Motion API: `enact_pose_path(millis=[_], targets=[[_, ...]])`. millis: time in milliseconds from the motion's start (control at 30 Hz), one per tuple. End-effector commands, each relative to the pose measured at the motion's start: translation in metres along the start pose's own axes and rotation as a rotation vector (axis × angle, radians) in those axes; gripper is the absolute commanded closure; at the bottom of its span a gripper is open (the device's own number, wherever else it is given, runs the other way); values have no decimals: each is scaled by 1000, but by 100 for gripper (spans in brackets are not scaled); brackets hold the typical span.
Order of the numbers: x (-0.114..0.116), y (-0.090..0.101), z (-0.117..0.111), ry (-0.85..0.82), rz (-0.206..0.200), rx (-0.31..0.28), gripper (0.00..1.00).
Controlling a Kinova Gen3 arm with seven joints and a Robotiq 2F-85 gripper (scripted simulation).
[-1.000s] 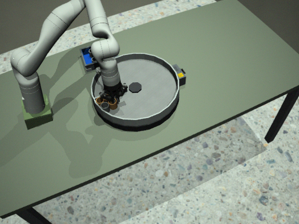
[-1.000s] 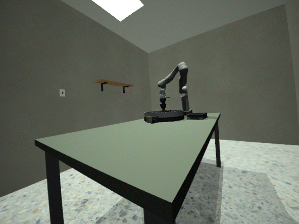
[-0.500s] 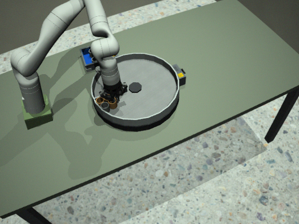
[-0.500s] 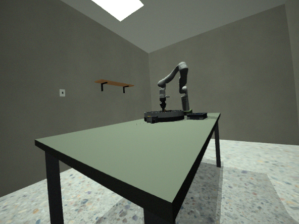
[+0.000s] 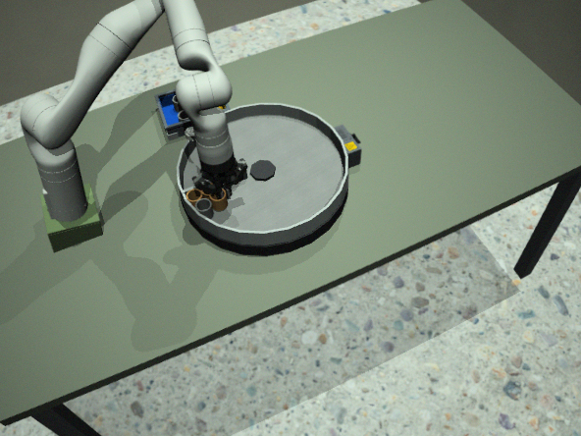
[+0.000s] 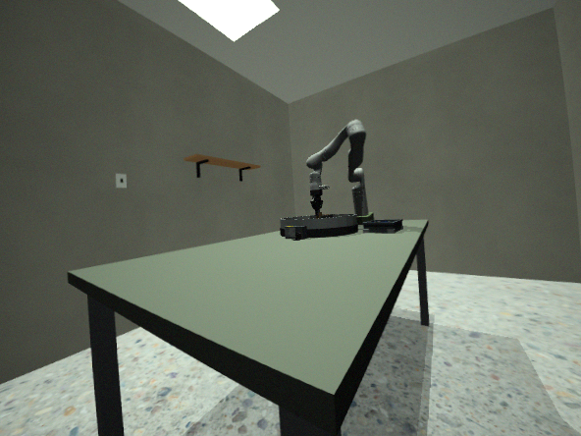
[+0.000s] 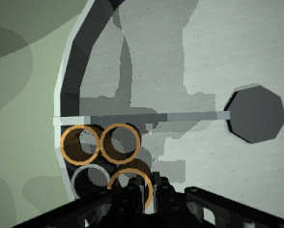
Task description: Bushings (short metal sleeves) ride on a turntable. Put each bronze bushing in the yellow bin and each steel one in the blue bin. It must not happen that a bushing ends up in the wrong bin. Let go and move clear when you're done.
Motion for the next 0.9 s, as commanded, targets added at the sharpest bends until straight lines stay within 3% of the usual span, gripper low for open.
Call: enact_pose_path(millis=[0,867], targets=[[0,1,0,0,2,0,100],[0,9,0,0,1,0,100]])
Point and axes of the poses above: the point where the finger pads meet when closed, its own y axis back along the fingers, its own x axis across the jaws, z = x × y, the point moved 1 cm from there along y, back along the fingers, and after that the axes turned 4 degrees about y, right-handed, at the moved point
